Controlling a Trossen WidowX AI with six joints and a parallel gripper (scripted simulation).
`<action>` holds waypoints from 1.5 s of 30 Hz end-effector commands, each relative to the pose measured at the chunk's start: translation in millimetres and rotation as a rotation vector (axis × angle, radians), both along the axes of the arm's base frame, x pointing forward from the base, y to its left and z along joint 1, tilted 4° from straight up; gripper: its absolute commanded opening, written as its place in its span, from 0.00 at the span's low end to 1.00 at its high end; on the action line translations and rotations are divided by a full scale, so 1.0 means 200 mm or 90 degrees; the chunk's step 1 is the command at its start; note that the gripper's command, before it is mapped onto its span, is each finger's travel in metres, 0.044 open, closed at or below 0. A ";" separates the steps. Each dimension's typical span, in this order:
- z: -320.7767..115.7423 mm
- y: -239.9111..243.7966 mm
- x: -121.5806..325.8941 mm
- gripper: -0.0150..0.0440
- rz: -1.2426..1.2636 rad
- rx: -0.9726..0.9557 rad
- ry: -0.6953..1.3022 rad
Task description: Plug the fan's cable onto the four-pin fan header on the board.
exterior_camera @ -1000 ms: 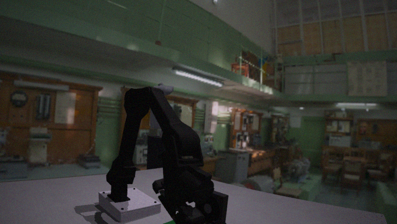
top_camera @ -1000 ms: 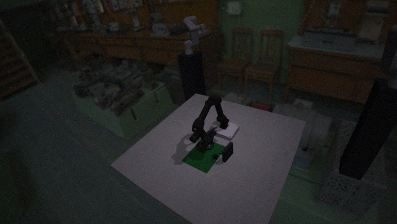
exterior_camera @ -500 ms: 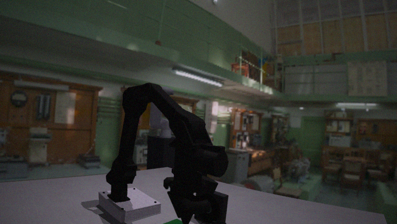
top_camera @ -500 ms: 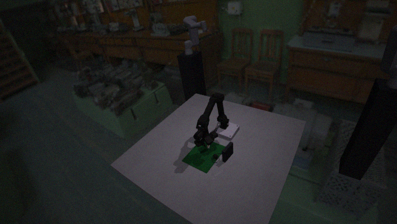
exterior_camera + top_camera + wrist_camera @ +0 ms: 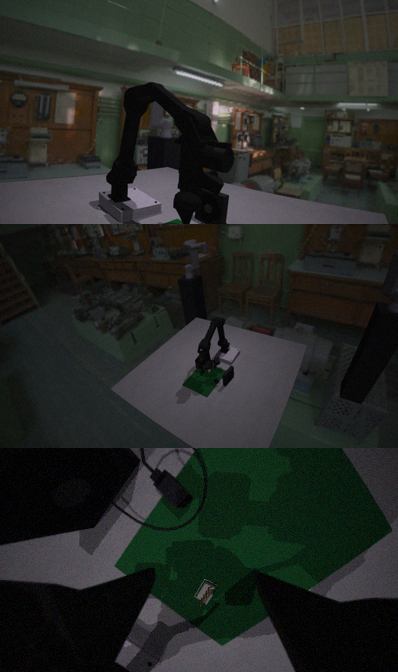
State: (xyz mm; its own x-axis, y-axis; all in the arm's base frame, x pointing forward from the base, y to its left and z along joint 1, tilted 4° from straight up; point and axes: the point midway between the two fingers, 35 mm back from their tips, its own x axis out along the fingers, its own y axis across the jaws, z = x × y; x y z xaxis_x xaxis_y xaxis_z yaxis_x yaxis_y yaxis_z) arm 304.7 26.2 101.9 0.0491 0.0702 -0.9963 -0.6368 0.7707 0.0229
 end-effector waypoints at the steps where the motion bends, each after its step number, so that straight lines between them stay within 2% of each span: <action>1: 0.11 0.07 0.05 1.00 -0.324 0.014 0.010; 8: 0.22 0.16 0.08 1.00 -0.709 0.035 0.028; 32: 0.43 0.33 0.09 1.00 -1.461 0.096 0.064; 45: 0.43 0.33 0.09 1.00 -1.480 0.097 0.065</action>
State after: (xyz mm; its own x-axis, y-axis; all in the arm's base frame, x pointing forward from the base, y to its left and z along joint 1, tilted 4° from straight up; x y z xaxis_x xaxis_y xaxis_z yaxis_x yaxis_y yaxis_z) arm 320.4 89.7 180.1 0.0786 0.0454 -0.9959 0.9959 0.0418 0.0805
